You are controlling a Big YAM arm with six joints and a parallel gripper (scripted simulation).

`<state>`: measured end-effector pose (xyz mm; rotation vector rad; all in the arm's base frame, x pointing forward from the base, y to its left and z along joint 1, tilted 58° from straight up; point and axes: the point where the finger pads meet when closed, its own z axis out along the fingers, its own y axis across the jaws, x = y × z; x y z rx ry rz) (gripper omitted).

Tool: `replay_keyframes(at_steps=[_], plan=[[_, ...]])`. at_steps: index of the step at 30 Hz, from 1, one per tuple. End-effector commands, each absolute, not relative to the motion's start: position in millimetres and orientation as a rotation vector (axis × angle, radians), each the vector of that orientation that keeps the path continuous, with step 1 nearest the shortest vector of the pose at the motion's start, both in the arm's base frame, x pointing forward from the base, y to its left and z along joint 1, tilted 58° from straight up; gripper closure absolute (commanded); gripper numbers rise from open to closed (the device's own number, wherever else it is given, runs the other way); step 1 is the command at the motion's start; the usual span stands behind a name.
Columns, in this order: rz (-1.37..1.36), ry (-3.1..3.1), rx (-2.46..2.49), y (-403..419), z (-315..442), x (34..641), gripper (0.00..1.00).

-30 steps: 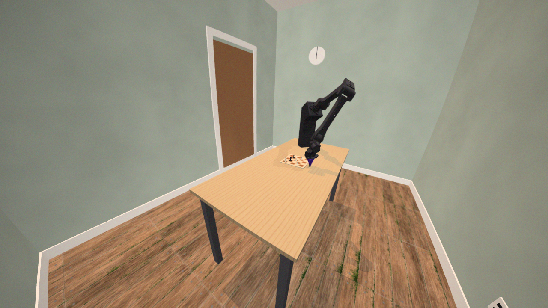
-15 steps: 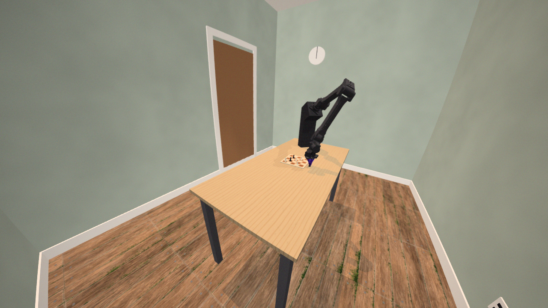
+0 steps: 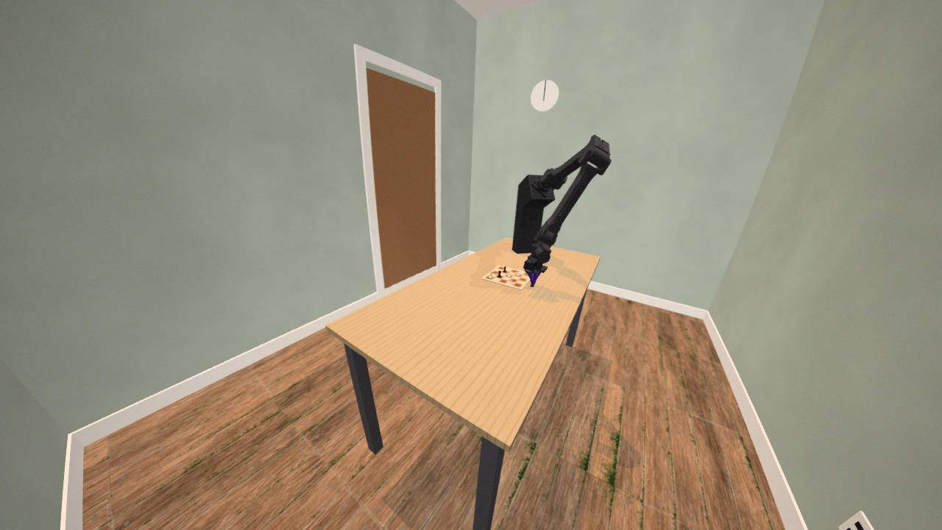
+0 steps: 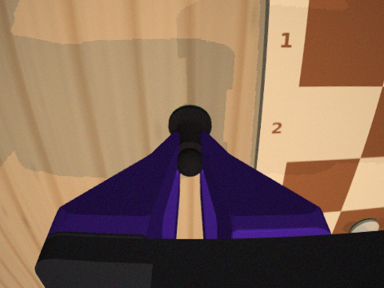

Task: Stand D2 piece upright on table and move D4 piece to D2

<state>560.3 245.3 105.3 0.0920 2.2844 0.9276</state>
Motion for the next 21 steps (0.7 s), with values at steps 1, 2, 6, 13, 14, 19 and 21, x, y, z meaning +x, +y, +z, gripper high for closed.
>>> replay_keyframes(at_steps=[1,2,6,13,14,19,21], plan=[[0.929,2.276,0.098,246.6,105.3,563.0,1.00],[0.929,2.276,0.098,246.6,105.3,563.0,1.00],[0.929,2.276,0.098,246.6,105.3,563.0,1.00],[0.929,2.276,0.098,246.6,105.3,563.0,1.00],[0.929,2.276,0.098,246.6,105.3,563.0,1.00],[0.929,2.276,0.098,246.6,105.3,563.0,0.93],[0.929,2.276,0.098,246.6,105.3,563.0,0.87]])
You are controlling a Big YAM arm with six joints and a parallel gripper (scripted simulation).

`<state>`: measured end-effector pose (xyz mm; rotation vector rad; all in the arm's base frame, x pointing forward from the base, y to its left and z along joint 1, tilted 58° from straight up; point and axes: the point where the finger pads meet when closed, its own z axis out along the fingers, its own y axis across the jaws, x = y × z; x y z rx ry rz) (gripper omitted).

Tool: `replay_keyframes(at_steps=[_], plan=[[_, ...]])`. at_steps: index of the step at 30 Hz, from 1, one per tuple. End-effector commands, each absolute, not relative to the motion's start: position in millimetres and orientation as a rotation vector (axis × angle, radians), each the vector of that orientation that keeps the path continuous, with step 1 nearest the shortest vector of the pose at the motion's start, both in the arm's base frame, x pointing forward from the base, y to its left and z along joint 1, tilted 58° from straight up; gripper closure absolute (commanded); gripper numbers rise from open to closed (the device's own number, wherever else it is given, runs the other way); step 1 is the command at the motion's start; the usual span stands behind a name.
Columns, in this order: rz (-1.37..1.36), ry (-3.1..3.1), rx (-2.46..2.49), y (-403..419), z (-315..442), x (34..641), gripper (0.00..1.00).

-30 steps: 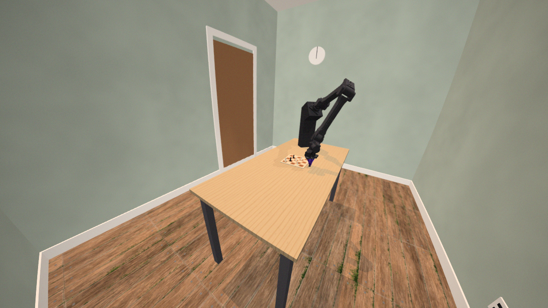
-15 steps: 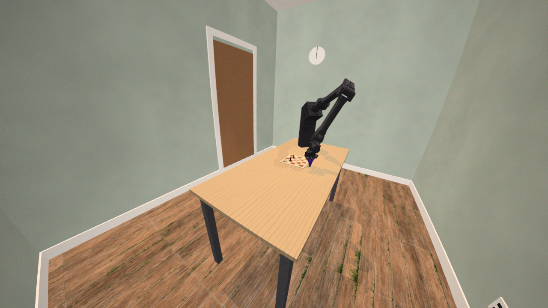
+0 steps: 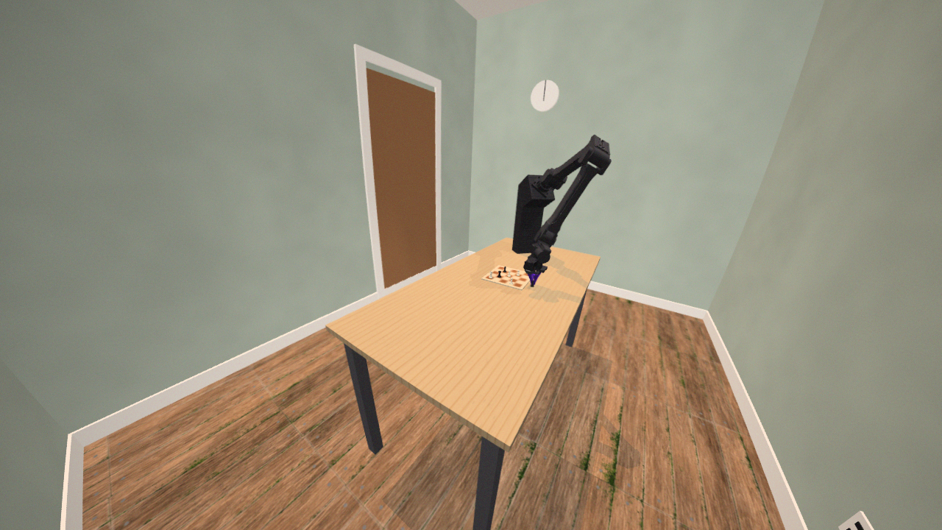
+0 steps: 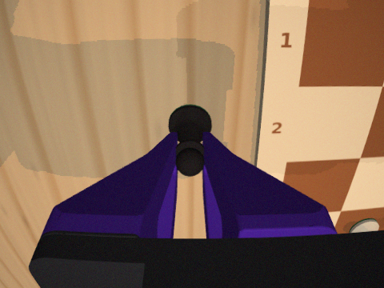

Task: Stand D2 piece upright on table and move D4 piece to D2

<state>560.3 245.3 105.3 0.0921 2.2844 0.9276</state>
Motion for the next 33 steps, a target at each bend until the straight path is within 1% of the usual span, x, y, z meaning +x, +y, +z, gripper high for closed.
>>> replay_keyframes(at_steps=[1,2,3,5,6,10,11,20,25,33], plan=[[0.929,2.276,0.097,247,105,563,0.87],[0.929,2.276,0.097,247,105,563,0.87],[0.929,2.276,0.097,247,105,563,0.80],[0.929,2.276,0.097,247,105,563,0.80],[0.929,2.276,0.097,247,105,563,0.74],[0.929,2.276,0.097,247,105,563,0.74],[0.929,2.276,0.097,247,105,563,0.67],[0.929,2.275,0.097,246,106,563,0.67],[0.927,2.260,0.096,240,118,560,0.67],[0.915,2.266,0.100,216,131,543,0.67]])
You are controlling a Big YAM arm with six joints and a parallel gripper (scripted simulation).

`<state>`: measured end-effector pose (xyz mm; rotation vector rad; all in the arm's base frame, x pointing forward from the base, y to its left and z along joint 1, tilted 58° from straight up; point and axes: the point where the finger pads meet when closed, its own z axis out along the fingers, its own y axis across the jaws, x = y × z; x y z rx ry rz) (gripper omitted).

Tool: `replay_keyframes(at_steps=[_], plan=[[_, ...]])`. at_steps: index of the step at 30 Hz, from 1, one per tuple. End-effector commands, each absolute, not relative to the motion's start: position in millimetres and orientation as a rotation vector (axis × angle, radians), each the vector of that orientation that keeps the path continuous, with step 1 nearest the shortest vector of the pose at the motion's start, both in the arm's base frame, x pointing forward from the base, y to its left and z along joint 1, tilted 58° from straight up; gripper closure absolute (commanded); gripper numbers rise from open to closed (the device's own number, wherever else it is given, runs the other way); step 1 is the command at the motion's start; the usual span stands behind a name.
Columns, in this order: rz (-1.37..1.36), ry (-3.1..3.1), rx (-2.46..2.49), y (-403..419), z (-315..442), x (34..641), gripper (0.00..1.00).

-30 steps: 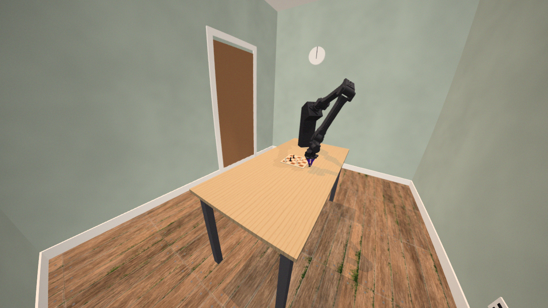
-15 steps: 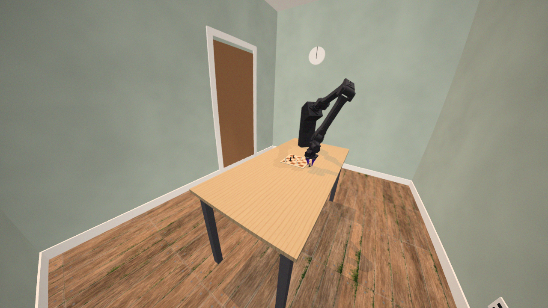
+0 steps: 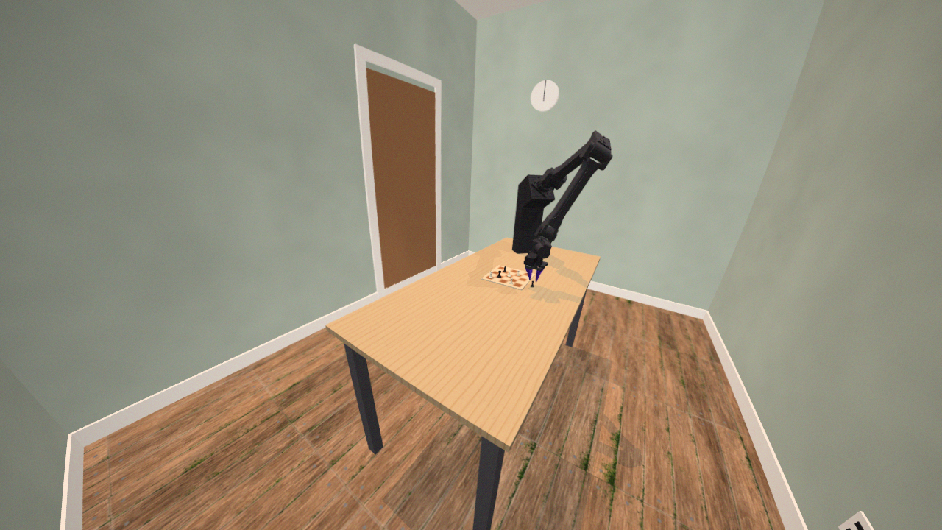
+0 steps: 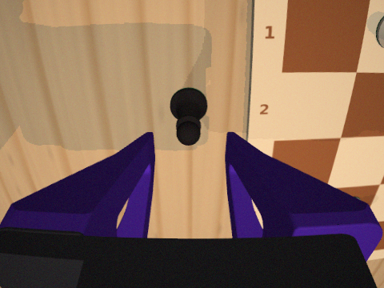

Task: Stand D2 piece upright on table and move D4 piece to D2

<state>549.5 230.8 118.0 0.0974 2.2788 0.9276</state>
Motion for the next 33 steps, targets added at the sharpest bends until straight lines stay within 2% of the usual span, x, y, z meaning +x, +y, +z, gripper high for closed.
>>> replay_keyframes(at_steps=[1,16,20,21,33], plan=[[0.915,2.266,0.099,213,134,540,0.67],[0.915,2.263,0.098,182,162,507,0.67],[0.929,2.305,0.083,197,145,503,0.67],[0.926,2.292,0.089,193,149,505,0.00],[0.922,2.276,0.094,188,156,507,0.00]])
